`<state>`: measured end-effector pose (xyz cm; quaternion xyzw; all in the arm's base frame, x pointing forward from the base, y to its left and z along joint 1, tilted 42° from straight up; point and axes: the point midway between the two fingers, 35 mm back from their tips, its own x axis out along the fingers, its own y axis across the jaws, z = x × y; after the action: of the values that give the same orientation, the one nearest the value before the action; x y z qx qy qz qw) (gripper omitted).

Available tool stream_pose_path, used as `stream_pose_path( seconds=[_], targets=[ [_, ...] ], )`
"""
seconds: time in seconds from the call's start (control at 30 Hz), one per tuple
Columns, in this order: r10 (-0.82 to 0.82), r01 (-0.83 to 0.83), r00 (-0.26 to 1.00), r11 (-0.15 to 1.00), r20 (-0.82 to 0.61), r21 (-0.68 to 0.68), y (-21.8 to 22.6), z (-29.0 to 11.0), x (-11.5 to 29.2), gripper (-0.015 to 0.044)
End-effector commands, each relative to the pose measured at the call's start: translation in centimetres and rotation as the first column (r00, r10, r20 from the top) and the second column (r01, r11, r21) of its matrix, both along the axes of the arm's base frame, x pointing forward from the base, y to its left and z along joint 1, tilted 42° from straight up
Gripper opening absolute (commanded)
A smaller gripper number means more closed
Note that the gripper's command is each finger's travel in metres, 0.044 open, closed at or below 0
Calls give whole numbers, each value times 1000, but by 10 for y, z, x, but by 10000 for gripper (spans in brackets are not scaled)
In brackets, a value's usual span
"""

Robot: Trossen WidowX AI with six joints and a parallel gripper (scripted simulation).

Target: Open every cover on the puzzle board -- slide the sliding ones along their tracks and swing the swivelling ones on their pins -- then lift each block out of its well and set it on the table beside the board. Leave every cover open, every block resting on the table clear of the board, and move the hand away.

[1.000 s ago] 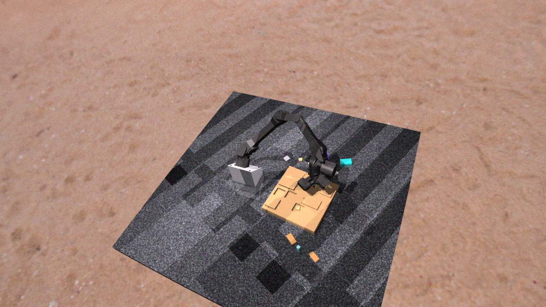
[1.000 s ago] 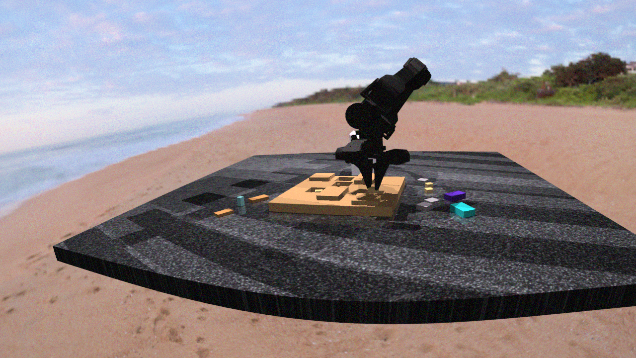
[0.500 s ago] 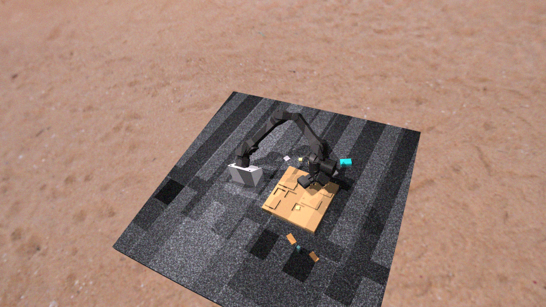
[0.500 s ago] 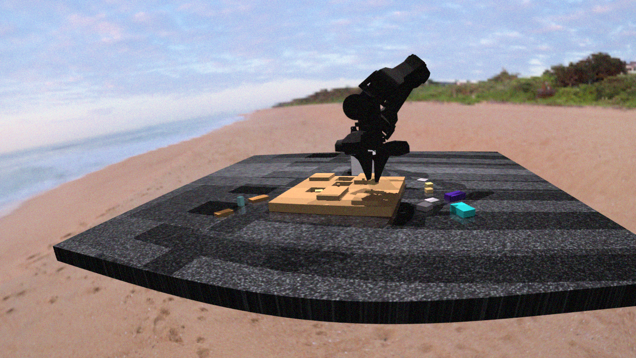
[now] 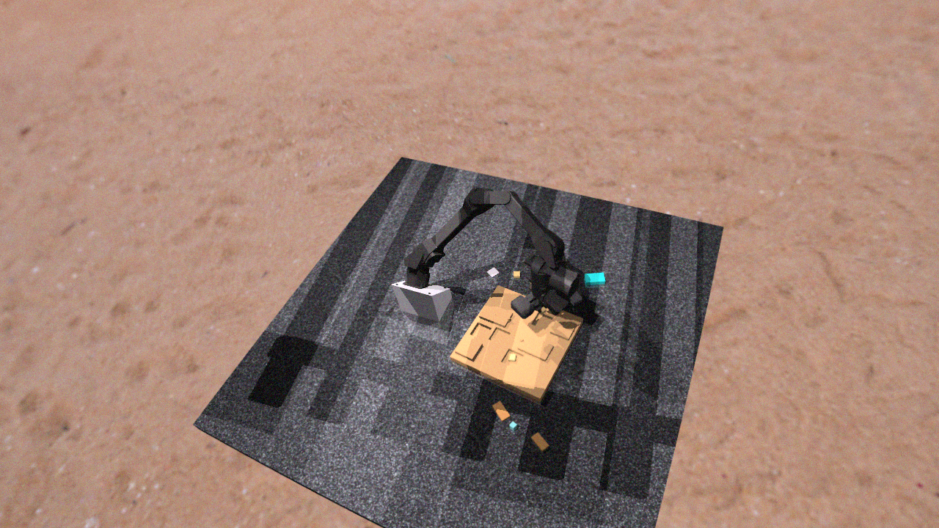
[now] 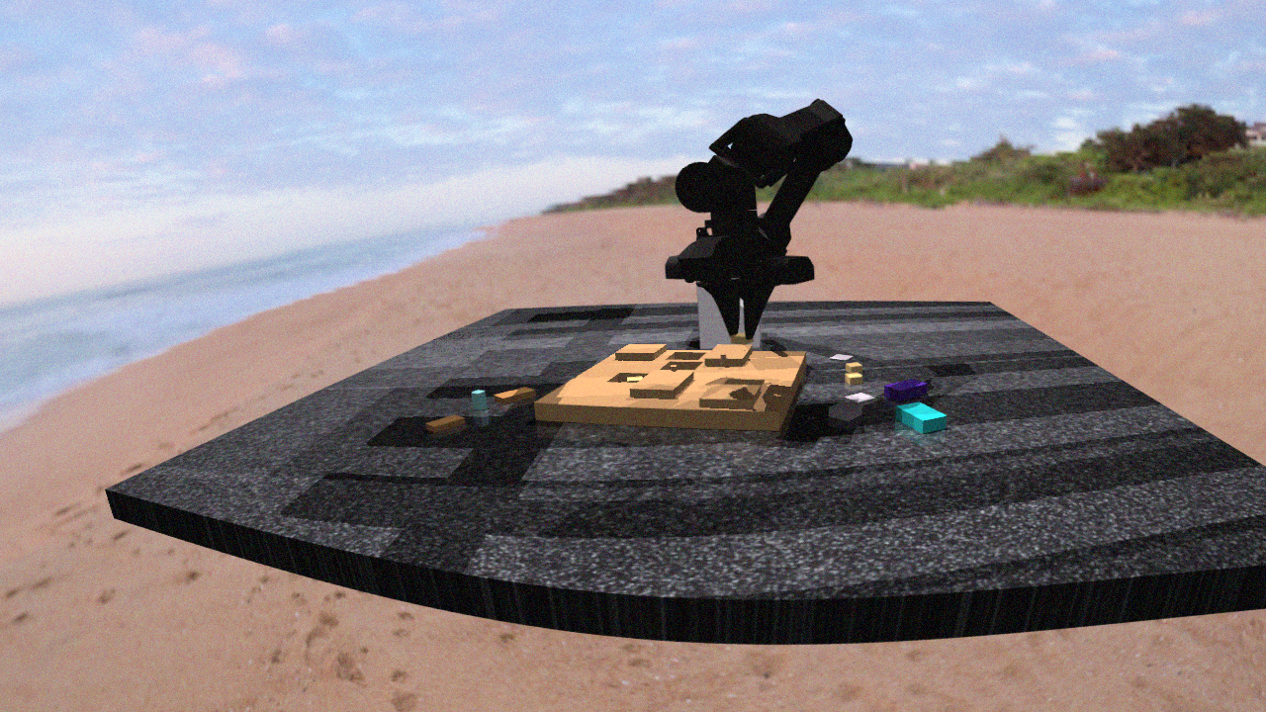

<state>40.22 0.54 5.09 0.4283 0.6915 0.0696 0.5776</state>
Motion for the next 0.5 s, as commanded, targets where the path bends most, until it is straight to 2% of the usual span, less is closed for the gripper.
stream_pose_path(
  seconds=[0.0, 0.23, 0.47],
  targets=[
    [4, -4, 1000, 1000, 10, -6, -7, 8, 1, 80],
    [4, -4, 1000, 1000, 9, -6, -19, 21, 0, 80],
    [0, 0, 1000, 1000, 10, -16, -36, 8, -2, 80]
  ],
)
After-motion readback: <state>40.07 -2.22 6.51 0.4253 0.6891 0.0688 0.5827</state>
